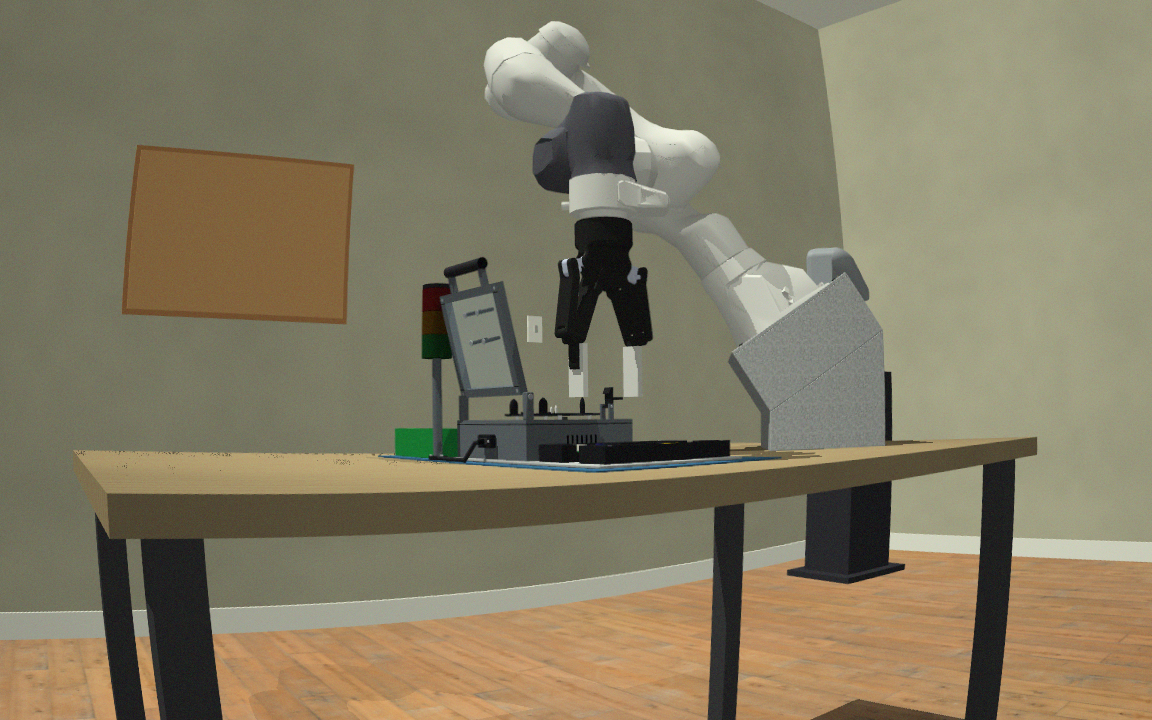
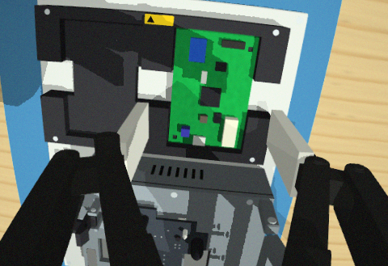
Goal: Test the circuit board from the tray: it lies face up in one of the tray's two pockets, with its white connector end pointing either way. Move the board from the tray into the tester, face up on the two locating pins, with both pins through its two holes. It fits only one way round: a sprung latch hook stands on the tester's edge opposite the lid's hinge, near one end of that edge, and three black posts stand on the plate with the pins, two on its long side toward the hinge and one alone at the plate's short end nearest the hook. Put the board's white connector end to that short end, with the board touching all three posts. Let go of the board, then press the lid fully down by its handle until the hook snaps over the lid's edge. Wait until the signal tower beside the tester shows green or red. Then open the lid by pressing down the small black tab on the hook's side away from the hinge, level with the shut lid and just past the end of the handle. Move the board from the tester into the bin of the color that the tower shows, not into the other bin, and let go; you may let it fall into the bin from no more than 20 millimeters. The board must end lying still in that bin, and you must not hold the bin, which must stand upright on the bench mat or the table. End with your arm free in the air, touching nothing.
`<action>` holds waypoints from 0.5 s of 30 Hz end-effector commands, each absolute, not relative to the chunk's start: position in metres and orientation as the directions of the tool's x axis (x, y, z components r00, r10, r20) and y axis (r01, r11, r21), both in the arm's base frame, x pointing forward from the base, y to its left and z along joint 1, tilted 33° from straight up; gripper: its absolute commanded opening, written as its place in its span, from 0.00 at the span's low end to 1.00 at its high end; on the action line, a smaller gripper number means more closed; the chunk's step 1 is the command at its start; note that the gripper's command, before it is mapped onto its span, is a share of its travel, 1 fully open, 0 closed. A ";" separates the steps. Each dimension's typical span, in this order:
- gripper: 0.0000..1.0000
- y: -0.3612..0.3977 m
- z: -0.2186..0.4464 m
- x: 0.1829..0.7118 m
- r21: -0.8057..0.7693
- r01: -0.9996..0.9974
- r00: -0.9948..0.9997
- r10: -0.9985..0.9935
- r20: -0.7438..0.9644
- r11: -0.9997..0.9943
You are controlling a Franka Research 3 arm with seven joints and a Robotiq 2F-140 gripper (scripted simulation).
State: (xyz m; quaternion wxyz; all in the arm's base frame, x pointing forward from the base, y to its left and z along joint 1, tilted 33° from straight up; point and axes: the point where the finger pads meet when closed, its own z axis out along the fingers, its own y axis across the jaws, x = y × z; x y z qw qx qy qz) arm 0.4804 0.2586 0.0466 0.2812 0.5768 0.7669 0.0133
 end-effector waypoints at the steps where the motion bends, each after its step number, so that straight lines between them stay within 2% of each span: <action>1: 0.58 0.260 0.039 0.486 0.374 0.880 -0.139 0.910 -0.390 0.294; 15: 0.58 0.258 0.031 0.490 0.374 0.880 -0.139 0.910 -0.390 0.294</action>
